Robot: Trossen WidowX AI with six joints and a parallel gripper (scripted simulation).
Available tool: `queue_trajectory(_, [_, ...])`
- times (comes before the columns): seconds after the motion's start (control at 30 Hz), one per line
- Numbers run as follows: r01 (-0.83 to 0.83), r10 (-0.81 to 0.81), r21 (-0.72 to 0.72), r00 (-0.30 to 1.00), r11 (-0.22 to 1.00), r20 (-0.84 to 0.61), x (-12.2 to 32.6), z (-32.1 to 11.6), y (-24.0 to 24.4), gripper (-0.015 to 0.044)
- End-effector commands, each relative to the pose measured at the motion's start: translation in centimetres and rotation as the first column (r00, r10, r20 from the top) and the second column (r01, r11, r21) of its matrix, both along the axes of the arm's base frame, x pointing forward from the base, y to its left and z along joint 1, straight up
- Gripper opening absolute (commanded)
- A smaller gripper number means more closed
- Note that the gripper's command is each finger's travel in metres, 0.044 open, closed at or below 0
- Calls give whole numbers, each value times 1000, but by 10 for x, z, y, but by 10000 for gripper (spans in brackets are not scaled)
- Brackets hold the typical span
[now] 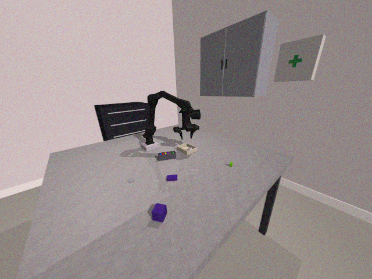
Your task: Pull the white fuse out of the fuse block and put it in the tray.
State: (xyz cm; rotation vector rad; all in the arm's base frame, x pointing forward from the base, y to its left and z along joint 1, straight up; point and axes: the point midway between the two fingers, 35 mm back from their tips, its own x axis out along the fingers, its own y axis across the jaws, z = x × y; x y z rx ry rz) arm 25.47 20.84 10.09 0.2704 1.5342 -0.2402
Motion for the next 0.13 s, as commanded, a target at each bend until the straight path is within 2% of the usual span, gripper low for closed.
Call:
queue_trajectory(0.0, [0,0,0,1000,1000,0,0,0,0,330])
queue_trajectory(0.1, [0,0,0,1000,1000,0,0,0,0,330])
